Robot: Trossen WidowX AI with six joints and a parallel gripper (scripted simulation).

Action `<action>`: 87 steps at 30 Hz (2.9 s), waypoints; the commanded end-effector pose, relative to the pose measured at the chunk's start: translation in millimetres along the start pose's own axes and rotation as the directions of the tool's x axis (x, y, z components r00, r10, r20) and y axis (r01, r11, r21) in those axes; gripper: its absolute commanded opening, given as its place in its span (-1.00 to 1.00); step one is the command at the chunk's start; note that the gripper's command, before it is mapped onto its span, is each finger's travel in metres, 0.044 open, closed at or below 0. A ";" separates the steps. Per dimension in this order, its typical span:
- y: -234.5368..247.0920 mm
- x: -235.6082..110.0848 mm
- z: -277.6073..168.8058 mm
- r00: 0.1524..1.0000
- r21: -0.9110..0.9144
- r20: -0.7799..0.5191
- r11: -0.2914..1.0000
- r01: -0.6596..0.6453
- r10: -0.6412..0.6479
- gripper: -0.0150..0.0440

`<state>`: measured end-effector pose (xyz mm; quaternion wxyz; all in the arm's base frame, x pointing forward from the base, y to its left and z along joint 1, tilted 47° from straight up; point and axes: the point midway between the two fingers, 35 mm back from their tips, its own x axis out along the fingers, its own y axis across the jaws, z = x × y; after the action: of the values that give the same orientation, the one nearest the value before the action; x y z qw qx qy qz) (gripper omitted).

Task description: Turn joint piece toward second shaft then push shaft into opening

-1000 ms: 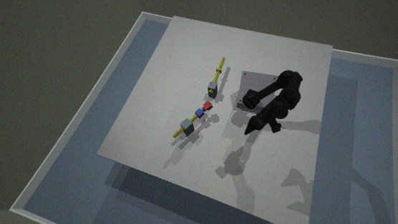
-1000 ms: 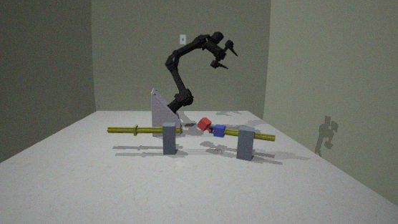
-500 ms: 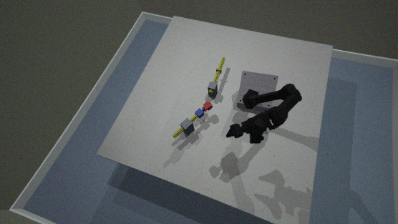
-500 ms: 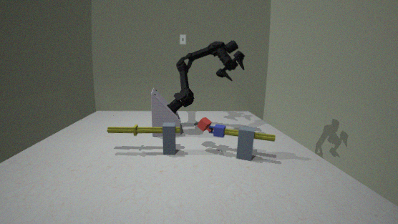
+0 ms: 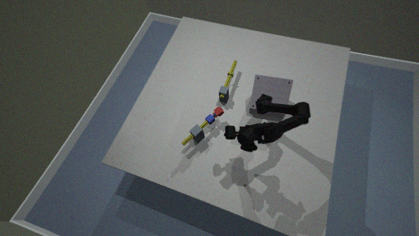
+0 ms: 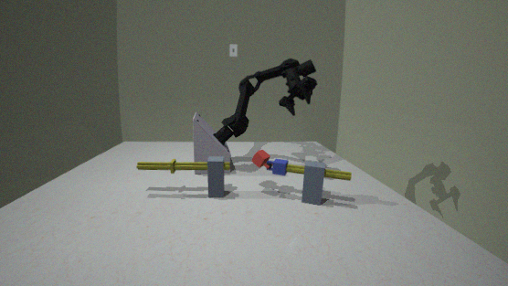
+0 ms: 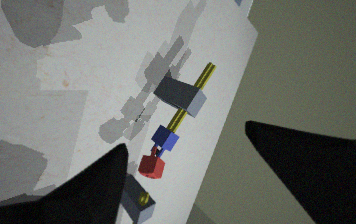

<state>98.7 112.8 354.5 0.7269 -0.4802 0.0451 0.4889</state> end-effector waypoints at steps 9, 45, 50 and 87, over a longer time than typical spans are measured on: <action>-1.7 49.4 -47.3 0.972 0.291 -0.147 0.947 -0.133 0.181 1.00; 30.4 96.6 -197.0 0.841 0.984 -0.020 0.160 -0.080 0.540 1.00; 38.3 95.3 -213.3 0.840 0.999 0.046 -0.005 -0.052 0.540 1.00; 58.1 93.9 -243.5 0.822 0.684 0.193 -0.674 0.280 0.536 1.00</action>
<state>201.7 -2.3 136.7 0.5846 0.3693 0.6984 0.1846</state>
